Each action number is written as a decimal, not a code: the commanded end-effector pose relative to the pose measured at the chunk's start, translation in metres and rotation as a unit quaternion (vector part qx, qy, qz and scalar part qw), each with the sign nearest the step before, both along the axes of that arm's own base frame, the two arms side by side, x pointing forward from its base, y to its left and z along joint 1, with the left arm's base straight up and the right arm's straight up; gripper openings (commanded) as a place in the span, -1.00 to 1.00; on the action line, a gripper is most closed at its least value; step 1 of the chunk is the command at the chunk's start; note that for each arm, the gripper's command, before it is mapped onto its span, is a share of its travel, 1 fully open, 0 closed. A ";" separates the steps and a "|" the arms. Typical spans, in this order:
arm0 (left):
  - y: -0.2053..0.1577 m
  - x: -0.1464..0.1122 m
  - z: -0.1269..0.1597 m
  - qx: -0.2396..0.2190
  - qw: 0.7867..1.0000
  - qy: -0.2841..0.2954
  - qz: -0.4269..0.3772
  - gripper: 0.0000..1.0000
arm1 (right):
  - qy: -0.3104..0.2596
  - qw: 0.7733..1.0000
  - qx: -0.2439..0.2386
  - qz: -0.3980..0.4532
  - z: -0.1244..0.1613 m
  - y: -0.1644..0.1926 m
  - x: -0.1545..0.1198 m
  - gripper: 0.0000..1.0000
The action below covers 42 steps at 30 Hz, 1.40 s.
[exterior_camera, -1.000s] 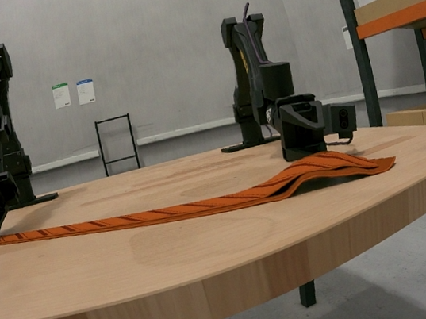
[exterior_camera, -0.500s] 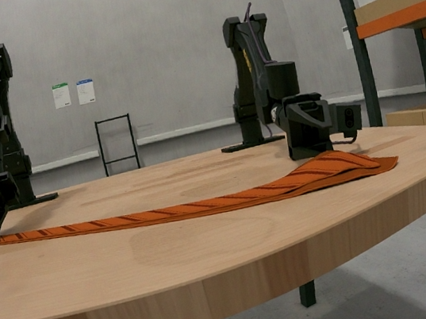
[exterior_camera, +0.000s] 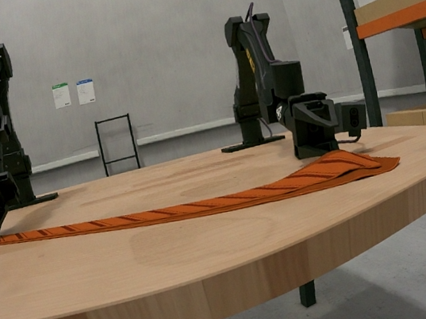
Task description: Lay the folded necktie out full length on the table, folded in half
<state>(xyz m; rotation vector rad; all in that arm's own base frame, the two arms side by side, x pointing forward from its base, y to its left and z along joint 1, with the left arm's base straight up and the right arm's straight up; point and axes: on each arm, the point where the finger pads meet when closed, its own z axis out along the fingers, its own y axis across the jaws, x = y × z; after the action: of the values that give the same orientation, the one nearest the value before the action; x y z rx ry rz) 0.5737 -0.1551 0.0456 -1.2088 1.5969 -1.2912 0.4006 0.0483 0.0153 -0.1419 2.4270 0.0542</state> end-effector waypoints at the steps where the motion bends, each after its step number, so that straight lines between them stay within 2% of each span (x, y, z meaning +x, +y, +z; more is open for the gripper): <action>1: 0.005 0.003 0.011 0.005 1.000 -0.007 -0.002 -0.15 | 0.006 1.000 -0.001 0.002 -0.006 -0.002 -0.003 -0.91; 42: 0.027 0.011 0.011 0.005 1.000 -0.007 -0.002 -0.15 | 0.006 1.000 -0.001 0.002 -0.006 -0.002 -0.003 -0.91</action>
<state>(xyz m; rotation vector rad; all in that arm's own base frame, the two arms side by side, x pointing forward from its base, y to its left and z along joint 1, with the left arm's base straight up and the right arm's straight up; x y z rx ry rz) 0.5788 -0.1305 0.0431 -1.2181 1.6016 -1.2827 0.4006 0.0483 0.0153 -0.1419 2.4270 0.0542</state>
